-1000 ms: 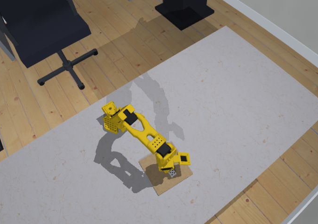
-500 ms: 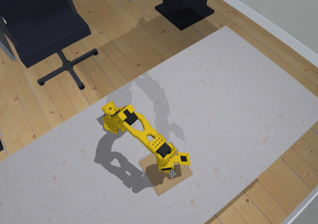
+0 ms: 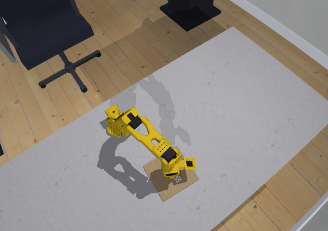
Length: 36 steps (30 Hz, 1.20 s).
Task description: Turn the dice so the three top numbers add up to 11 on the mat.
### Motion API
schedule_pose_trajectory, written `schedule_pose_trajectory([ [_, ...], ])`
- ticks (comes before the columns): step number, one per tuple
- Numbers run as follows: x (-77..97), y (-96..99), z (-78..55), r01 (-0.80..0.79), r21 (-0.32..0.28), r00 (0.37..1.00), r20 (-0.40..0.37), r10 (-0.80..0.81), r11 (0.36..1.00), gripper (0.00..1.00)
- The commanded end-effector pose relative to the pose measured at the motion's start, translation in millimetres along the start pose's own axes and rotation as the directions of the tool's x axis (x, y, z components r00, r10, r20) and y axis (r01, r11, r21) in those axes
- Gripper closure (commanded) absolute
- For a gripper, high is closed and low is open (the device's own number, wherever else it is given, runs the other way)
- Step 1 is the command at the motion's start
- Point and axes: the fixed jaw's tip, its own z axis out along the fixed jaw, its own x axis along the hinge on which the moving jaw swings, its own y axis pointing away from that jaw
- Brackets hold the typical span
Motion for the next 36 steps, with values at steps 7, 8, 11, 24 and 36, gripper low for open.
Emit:
schedule_pose_trajectory([
  [7,-4.1,-1.3,-4.5,0.009,0.023,1.0,0.021,-0.01,1.0,0.84],
  [8,-4.1,-1.3,-4.5,0.009,0.023,1.0,0.021,-0.01,1.0,0.83],
  [11,-4.1,-1.3,-4.5,0.009,0.023,1.0,0.021,-0.01,1.0,0.8],
  [24,-4.1,-1.3,-4.5,0.009,0.023,1.0,0.021,-0.01,1.0,0.71],
  [36,-4.3,-1.6,-8.1,0.009,0.027,1.0,0.024,-0.01,1.0,0.71],
])
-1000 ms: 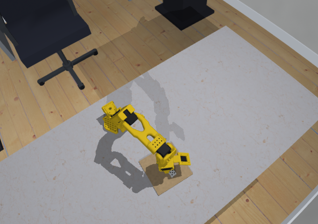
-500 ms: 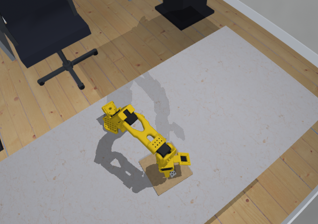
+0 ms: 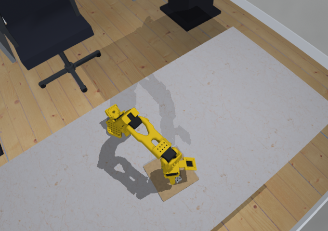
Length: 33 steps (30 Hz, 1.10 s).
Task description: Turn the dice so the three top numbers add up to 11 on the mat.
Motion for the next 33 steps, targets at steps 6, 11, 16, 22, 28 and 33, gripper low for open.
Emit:
schedule_pose_trajectory([
  [6,-5.0,-2.4,-23.8,0.008,0.043,0.999,0.037,-0.009,0.999,0.71],
  [11,-4.9,-2.3,-34.9,0.006,0.054,0.999,0.047,-0.009,0.999,0.71],
  [16,-3.9,-1.2,-52.4,0.004,0.072,0.998,0.062,-0.009,0.997,0.71],
  [22,-3.4,-0.6,-63.8,0.003,0.088,0.997,0.075,-0.009,0.996,0.71],
  [28,-3.8,-1.1,-65.0,0.002,0.094,0.997,0.08,-0.01,0.996,0.71],
  [33,-3.8,-1.1,-65.0,0.002,0.094,0.997,0.08,-0.01,0.996,0.71],
])
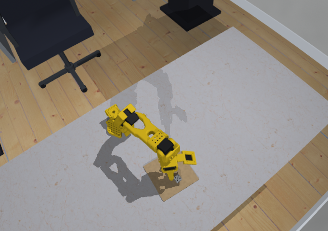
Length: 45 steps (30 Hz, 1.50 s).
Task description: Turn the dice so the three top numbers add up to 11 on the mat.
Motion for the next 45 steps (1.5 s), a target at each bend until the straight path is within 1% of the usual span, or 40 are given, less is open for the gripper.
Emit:
schedule_pose_trajectory([
  [1,-6.4,-4.2,-17.7,0.004,0.065,0.998,0.056,-0.008,0.998,0.71],
  [17,-5.5,-4.0,-18.7,-0.008,0.066,0.998,0.058,0.004,0.998,0.71],
  [22,-0.4,-3.0,-24.1,-0.076,0.069,0.995,0.067,0.072,0.995,0.71],
  [27,10.2,0.0,-34.1,-0.215,0.074,0.974,0.086,0.208,0.974,0.71],
  [29,10.2,0.0,-34.1,-0.215,0.074,0.974,0.086,0.208,0.974,0.71],
  [32,18.9,3.3,-41.2,-0.324,0.075,0.943,0.104,0.315,0.943,0.71],
  [35,28.7,7.7,-47.9,-0.44,0.073,0.894,0.124,0.43,0.895,0.71],
  [39,42.0,14.8,-55.0,-0.589,0.065,0.804,0.152,0.575,0.806,0.71],
  [44,56.5,24.0,-60.0,-0.734,0.049,0.673,0.184,0.716,0.677,0.71],
  [45,56.5,24.0,-60.0,-0.734,0.049,0.673,0.184,0.716,0.677,0.71],
])
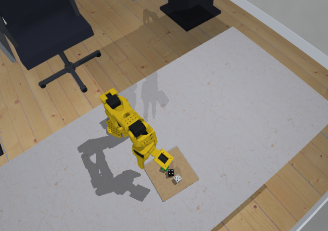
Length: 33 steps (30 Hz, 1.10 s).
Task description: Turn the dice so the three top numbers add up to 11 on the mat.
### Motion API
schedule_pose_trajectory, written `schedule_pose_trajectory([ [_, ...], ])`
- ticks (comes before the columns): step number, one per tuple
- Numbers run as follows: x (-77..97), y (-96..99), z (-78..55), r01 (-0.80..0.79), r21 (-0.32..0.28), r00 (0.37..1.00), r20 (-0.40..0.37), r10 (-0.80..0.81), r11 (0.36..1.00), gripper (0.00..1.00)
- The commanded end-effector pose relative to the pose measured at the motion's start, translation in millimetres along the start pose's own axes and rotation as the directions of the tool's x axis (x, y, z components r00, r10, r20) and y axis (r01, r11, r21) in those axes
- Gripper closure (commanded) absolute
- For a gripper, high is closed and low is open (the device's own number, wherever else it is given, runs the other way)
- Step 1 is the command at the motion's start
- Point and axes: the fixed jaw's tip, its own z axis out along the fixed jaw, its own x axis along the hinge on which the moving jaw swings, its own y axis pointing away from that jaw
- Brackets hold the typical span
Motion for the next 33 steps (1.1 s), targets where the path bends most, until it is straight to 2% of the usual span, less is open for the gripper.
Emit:
schedule_pose_trajectory([
  [1,5.9,-2.9,-14.7,-0.086,0.021,0.993,0.079,0.084,0.996,0.71],
  [6,17.7,-4.4,-17.4,-0.223,0.019,0.97,0.098,0.221,0.975,0.71],
  [11,23.5,-4.9,-18.2,-0.289,0.017,0.952,0.108,0.285,0.957,0.71],
  [33,24.5,-4.9,-18.3,-0.3,0.016,0.949,0.11,0.297,0.954,0.71],
])
